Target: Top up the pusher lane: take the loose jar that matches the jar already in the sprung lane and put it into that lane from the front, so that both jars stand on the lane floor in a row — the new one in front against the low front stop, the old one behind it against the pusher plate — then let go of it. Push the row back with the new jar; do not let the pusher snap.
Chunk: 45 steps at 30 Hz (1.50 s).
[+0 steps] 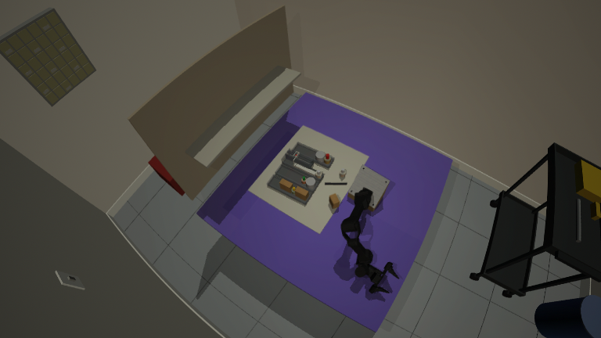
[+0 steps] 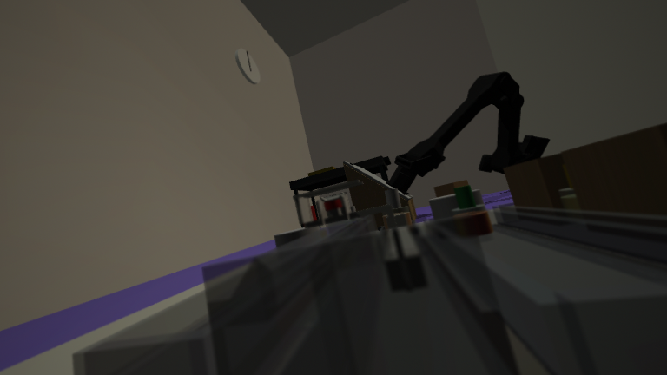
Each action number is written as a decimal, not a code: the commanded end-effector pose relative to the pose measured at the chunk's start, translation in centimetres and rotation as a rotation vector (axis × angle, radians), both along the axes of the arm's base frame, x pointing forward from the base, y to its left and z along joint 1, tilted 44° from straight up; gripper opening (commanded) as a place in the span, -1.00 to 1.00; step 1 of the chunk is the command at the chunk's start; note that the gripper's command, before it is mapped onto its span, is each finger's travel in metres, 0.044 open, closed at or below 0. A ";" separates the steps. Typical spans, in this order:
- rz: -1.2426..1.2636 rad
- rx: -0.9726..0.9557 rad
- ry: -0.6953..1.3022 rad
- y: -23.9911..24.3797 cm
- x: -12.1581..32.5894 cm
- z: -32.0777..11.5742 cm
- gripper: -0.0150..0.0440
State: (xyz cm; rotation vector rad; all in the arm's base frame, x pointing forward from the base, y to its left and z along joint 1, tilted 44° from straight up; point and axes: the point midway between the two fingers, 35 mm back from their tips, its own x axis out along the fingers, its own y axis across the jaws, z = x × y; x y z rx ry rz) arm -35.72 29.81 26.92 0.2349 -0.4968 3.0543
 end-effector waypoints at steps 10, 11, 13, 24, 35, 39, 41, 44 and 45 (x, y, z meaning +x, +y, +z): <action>-0.418 0.105 0.026 9.1 10.7 5.5 1.00; -0.457 0.113 0.026 9.8 11.9 5.9 1.00; -0.536 0.128 0.025 11.0 14.3 6.8 1.00; -0.928 0.101 -0.017 15.0 28.3 9.0 1.00; -1.272 0.027 -0.060 14.5 41.3 9.7 1.00; -1.407 -0.012 -0.084 13.4 46.4 9.5 1.00; -1.473 -0.035 -0.096 12.6 48.8 9.3 1.00; -1.573 -0.093 -0.106 11.1 52.4 8.5 1.00; -1.606 -0.116 -0.108 10.6 53.6 8.1 1.00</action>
